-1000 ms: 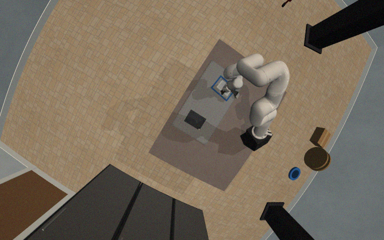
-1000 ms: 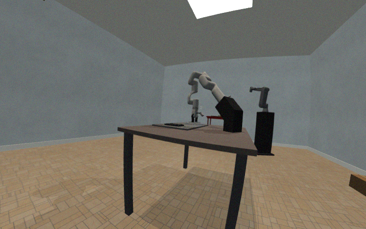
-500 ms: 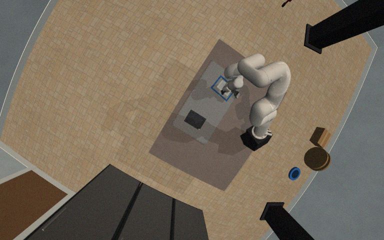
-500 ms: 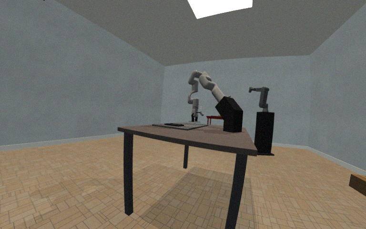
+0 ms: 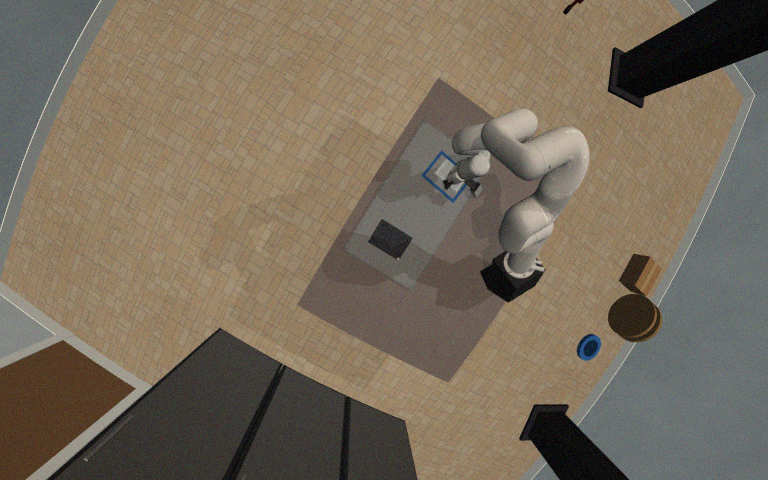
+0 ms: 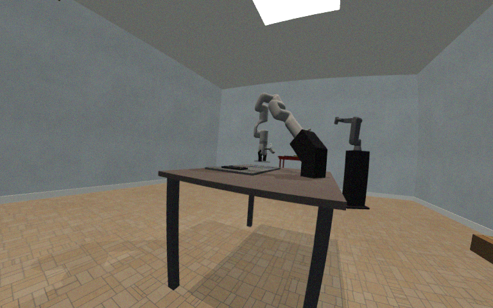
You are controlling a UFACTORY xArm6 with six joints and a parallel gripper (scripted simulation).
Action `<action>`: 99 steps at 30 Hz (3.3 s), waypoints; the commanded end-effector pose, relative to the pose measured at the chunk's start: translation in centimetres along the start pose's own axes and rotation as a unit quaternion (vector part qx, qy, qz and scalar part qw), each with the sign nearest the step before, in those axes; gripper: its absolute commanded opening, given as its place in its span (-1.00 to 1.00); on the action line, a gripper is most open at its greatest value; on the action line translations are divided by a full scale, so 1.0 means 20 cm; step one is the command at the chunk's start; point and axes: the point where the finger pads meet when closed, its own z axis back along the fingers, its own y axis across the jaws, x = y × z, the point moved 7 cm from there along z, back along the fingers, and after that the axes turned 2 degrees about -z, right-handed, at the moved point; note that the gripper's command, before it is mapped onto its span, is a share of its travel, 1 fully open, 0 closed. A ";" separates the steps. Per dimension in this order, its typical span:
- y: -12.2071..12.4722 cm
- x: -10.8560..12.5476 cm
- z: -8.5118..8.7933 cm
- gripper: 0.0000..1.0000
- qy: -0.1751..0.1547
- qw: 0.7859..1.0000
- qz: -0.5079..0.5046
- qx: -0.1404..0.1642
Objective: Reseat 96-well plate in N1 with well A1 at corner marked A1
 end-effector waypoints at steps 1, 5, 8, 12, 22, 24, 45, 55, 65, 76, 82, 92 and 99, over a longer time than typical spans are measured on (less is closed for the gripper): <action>0.00 0.00 0.04 -1.00 0.001 1.000 0.000 -0.002; 0.00 0.00 0.07 -1.00 0.001 1.000 0.000 -0.002; 0.00 0.00 0.10 -1.00 0.001 1.000 0.000 -0.002; 0.00 0.00 0.13 -1.00 0.001 1.000 0.000 -0.002; 0.00 0.00 0.17 -1.00 0.001 1.000 0.000 -0.002; 0.00 0.00 0.17 -1.00 0.001 1.000 0.000 -0.002; 0.17 0.01 0.18 -1.00 0.000 0.986 -0.166 -0.002; 0.30 0.01 0.18 -1.00 0.000 0.955 -0.295 -0.002; 0.47 0.02 0.18 -1.00 0.000 0.893 -0.450 -0.002; 0.62 0.03 0.19 -1.00 0.000 0.816 -0.578 -0.002; 0.72 0.03 0.19 -1.00 0.000 0.754 -0.657 -0.002; 0.85 0.03 0.20 -1.00 0.000 0.660 -0.751 -0.001; 0.97 0.04 0.20 -1.00 -0.001 0.568 -0.823 -0.001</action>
